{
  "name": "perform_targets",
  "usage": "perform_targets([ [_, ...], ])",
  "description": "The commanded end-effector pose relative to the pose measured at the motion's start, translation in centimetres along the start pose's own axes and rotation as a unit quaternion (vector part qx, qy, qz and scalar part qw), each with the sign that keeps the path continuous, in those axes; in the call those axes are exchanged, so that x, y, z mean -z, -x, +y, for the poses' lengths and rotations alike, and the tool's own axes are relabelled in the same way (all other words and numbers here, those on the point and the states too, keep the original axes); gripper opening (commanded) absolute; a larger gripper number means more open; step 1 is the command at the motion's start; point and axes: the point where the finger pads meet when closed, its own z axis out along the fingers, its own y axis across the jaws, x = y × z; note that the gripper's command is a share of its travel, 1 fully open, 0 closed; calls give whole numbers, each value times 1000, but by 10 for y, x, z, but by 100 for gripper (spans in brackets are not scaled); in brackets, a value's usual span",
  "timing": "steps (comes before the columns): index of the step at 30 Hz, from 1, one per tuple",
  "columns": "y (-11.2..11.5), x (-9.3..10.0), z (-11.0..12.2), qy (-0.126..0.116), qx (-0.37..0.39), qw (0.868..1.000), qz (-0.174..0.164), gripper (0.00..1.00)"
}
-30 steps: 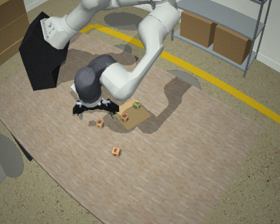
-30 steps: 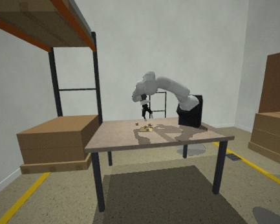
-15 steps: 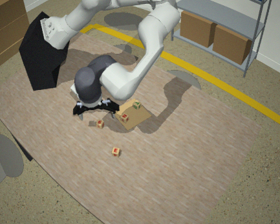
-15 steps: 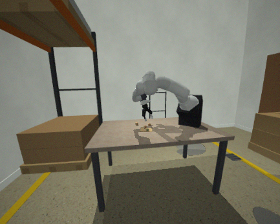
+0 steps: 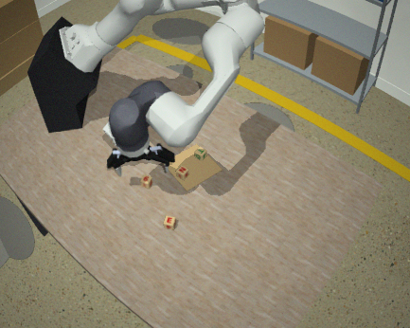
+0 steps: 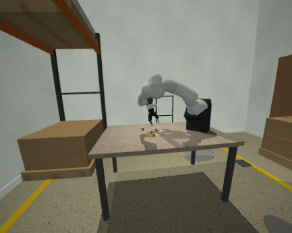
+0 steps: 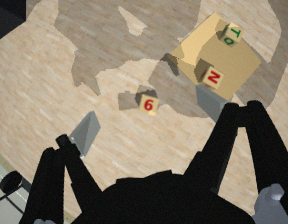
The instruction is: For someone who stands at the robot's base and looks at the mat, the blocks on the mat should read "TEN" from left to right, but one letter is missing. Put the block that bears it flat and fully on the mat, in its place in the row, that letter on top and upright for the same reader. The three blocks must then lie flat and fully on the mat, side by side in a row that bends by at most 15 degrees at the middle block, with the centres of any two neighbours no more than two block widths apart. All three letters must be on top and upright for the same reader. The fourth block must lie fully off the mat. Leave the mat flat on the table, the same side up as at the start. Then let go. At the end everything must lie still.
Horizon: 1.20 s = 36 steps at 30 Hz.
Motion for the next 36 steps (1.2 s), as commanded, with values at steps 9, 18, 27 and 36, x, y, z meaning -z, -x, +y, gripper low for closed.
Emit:
perform_targets([
  [9,1,0,2,2,4,1000,-1,100],
  [18,1,0,2,2,4,1000,-1,100],
  [27,1,0,2,2,4,1000,-1,100],
  [36,19,10,10,5,4,1000,-2,100],
])
